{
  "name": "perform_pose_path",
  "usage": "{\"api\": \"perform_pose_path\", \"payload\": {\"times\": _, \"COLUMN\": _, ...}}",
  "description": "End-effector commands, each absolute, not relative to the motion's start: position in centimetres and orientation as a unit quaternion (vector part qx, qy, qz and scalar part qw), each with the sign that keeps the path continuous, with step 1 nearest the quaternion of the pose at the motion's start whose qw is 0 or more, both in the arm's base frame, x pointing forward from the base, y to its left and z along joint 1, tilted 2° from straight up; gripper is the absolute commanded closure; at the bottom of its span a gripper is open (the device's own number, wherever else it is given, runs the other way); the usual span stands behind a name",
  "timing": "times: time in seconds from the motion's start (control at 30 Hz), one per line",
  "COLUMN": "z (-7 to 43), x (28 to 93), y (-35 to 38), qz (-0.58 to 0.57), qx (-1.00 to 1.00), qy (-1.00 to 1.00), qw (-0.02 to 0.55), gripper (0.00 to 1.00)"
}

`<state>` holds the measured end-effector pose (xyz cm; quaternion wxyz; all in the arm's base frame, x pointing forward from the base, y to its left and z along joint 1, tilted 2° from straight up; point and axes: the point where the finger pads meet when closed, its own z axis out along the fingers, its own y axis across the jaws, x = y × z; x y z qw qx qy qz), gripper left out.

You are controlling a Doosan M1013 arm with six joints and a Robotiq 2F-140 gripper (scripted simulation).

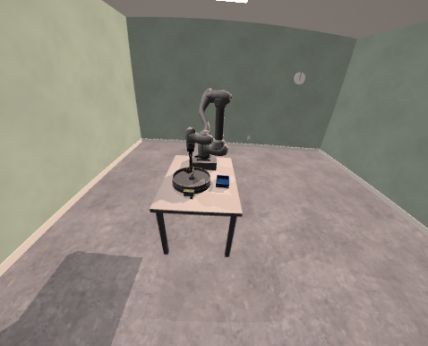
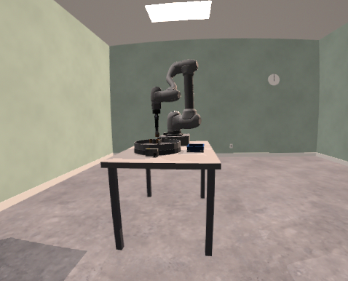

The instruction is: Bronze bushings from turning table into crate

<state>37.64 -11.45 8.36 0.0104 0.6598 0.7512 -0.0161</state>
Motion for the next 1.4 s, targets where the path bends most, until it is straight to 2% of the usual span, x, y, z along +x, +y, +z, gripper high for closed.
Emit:
{"api": "perform_pose_path", "payload": {"times": 0.0, "z": 8.4, "x": 37.8, "y": -11.2, "qz": -0.015, "qx": 0.638, "qy": 0.77, "qw": 0.01, "gripper": 1.0}}
{"api": "perform_pose_path", "payload": {"times": 0.6, "z": 8.4, "x": 39.8, "y": -8.4, "qz": -0.017, "qx": 0.378, "qy": 0.926, "qw": 0.004, "gripper": 1.0}}
{"api": "perform_pose_path", "payload": {"times": 1.37, "z": 8.3, "x": 41.9, "y": -4.7, "qz": -0.017, "qx": 0.021, "qy": 1.0, "qw": -0.002, "gripper": 1.0}}
